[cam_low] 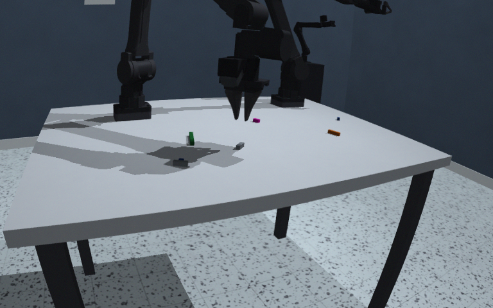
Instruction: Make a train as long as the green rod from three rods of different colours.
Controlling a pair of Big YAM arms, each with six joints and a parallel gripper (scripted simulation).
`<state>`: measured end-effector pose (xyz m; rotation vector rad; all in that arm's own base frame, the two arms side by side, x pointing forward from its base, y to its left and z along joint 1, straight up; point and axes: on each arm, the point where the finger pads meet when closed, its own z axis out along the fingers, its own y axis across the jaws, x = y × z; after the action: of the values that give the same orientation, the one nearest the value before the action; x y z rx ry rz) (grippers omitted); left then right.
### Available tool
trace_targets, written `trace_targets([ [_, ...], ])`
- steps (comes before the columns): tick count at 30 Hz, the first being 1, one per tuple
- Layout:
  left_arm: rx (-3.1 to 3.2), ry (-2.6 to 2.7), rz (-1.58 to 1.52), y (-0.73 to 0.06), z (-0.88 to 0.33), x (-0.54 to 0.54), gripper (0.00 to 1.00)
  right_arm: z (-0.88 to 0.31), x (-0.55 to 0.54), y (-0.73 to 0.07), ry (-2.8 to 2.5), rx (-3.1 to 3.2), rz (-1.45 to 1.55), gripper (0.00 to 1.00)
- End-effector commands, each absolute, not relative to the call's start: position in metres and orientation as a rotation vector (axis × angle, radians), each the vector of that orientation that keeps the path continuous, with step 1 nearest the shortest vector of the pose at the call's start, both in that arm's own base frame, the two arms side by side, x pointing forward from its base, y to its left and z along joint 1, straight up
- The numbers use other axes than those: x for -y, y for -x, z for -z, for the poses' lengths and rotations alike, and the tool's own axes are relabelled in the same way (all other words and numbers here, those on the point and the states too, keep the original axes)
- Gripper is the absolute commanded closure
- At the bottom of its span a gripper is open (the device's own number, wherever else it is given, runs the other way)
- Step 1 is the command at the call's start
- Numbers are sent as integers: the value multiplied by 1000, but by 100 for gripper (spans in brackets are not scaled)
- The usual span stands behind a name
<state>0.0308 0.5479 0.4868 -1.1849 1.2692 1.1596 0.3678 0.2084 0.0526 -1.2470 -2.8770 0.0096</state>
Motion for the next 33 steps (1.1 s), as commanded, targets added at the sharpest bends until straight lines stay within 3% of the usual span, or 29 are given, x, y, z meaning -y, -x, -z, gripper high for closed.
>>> trace_targets([
  [1,-1231,1175,-1175,-26,-501,-544,0,-72,-219,-382,1256,2920,78,77],
  [33,-1231,1175,-1175,-26,-501,-544,0,-27,-212,-369,1242,2886,-3,77],
])
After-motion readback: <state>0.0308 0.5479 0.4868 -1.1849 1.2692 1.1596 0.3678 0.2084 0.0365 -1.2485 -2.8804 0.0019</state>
